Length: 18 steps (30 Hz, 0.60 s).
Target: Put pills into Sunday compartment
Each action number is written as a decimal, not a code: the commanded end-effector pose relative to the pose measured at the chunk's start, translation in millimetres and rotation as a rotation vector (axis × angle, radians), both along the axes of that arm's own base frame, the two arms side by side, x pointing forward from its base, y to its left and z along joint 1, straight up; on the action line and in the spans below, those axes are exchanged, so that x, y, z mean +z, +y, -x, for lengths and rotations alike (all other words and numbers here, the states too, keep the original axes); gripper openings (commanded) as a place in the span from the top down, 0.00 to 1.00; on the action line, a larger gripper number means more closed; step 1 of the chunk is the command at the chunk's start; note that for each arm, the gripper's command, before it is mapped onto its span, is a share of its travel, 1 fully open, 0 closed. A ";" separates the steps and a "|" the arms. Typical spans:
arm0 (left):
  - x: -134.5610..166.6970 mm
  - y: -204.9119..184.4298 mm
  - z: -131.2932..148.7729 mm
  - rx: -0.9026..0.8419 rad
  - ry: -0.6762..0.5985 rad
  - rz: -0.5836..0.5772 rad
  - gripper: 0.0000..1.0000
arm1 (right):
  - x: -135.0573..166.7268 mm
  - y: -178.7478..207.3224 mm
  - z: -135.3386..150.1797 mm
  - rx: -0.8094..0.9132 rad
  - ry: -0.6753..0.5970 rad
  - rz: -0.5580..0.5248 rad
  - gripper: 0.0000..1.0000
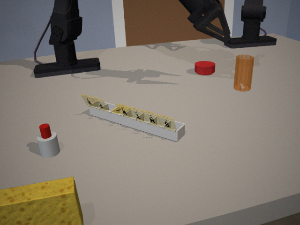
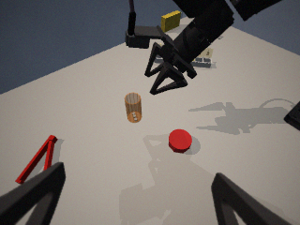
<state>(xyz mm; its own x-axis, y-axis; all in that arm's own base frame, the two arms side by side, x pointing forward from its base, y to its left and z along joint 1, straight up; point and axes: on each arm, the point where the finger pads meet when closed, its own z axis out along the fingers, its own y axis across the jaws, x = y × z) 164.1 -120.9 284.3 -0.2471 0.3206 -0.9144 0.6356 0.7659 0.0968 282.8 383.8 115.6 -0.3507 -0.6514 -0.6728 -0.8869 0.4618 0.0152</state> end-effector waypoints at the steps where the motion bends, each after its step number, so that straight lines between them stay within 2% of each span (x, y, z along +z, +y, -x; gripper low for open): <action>1: -1.6 0.4 3.9 -0.012 -0.004 -0.003 0.00 | 21.1 13.8 -7.5 0.138 -0.097 -0.220 0.35; 5: -1.6 0.4 3.9 -0.012 -0.004 -0.003 0.00 | 8.5 11.0 -8.3 0.171 -0.095 -0.245 0.35; 18: -1.6 0.4 3.9 -0.012 -0.004 -0.003 0.00 | -17.8 -7.1 -13.4 0.395 -0.165 -0.500 0.35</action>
